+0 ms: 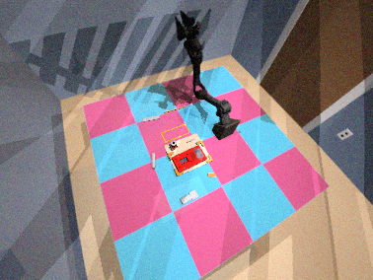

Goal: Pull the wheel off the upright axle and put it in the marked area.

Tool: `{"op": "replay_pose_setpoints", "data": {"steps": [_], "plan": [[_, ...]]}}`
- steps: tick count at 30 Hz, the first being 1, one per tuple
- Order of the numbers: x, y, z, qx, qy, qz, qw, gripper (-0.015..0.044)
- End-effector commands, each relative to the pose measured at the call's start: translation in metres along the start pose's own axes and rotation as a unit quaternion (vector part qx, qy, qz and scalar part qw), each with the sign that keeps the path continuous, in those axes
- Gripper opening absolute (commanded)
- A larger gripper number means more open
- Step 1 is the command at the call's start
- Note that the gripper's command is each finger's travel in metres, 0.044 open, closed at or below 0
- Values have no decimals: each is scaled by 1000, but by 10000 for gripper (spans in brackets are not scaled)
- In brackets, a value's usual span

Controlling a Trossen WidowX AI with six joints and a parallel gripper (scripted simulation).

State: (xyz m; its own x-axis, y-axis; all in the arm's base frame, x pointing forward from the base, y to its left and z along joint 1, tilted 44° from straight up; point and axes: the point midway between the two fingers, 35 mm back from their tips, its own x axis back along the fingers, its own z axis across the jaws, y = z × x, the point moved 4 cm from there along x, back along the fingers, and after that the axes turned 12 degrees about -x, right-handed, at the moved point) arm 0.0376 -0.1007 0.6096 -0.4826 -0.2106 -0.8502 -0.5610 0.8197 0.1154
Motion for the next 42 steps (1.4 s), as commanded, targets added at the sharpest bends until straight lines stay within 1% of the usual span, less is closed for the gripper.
{"op": "replay_pose_setpoints", "data": {"steps": [1,4,8,11,17,24,30,36,42], "plan": [[0,1,1,0,1,-1,1000,374],[-4,14,9,-6,13,-8,1000,300],[-9,29,20,-11,32,-15,999,300],[-17,51,40,-15,68,-22,997,300],[-34,94,101,-26,166,-16,986,300],[-46,121,186,-52,274,27,960,300],[-48,124,241,-70,335,75,937,300],[-37,105,314,-41,412,150,898,300],[-29,88,350,-33,444,200,873,300]]}}
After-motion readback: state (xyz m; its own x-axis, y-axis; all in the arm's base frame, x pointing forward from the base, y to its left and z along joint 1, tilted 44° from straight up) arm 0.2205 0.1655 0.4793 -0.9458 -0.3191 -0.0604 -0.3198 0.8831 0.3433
